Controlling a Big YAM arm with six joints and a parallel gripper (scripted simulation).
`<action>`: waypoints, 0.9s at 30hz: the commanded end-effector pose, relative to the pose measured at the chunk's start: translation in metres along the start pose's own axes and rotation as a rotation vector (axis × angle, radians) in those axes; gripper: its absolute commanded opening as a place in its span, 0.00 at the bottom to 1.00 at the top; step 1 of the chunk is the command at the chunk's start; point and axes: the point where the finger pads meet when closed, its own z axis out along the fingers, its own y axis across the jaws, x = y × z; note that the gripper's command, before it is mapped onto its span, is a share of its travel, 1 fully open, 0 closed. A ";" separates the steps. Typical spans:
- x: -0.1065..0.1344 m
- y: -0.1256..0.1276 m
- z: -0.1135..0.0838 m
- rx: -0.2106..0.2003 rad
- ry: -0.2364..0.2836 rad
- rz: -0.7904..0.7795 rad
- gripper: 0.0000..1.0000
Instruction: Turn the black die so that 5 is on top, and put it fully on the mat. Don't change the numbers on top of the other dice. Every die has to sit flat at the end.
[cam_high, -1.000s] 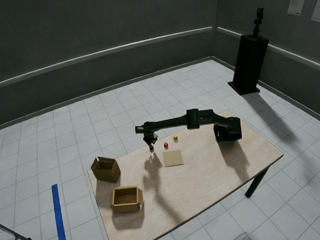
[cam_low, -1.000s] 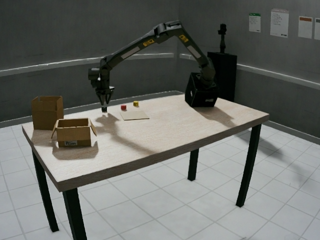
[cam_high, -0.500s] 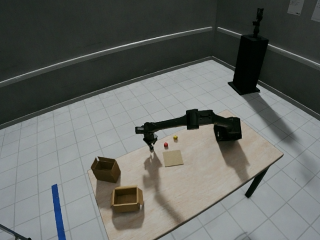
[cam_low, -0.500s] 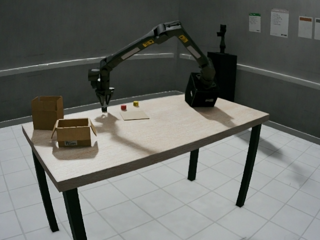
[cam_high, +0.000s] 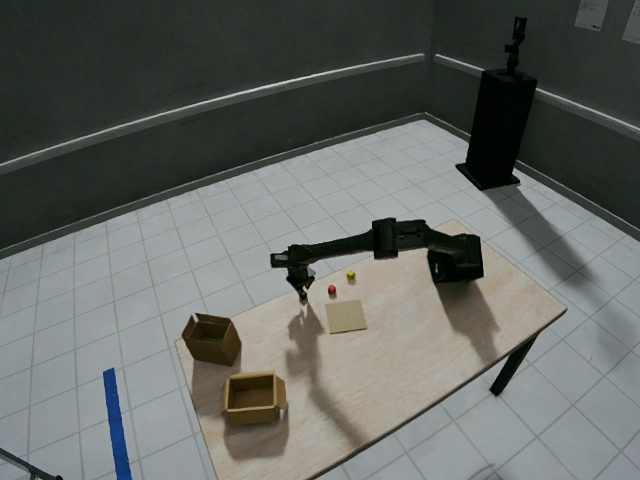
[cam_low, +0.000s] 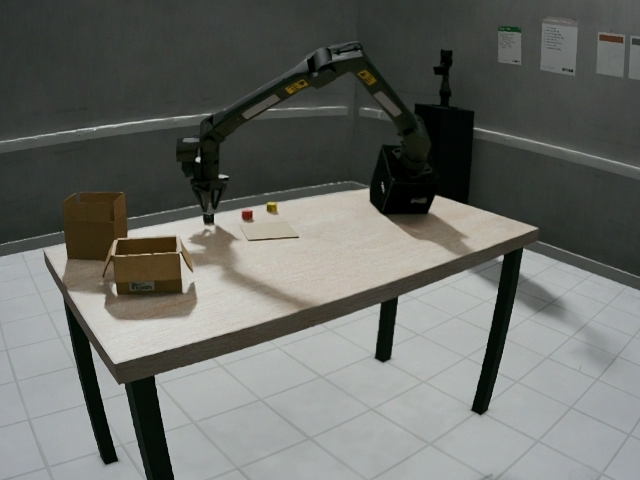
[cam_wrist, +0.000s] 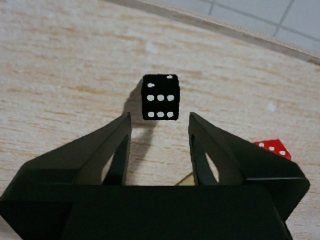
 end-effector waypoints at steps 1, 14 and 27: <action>-0.006 0.004 0.000 -0.012 -0.014 -0.001 0.39; -0.006 0.004 0.000 -0.012 -0.014 -0.001 0.39; -0.010 0.002 0.000 -0.013 -0.015 0.000 0.39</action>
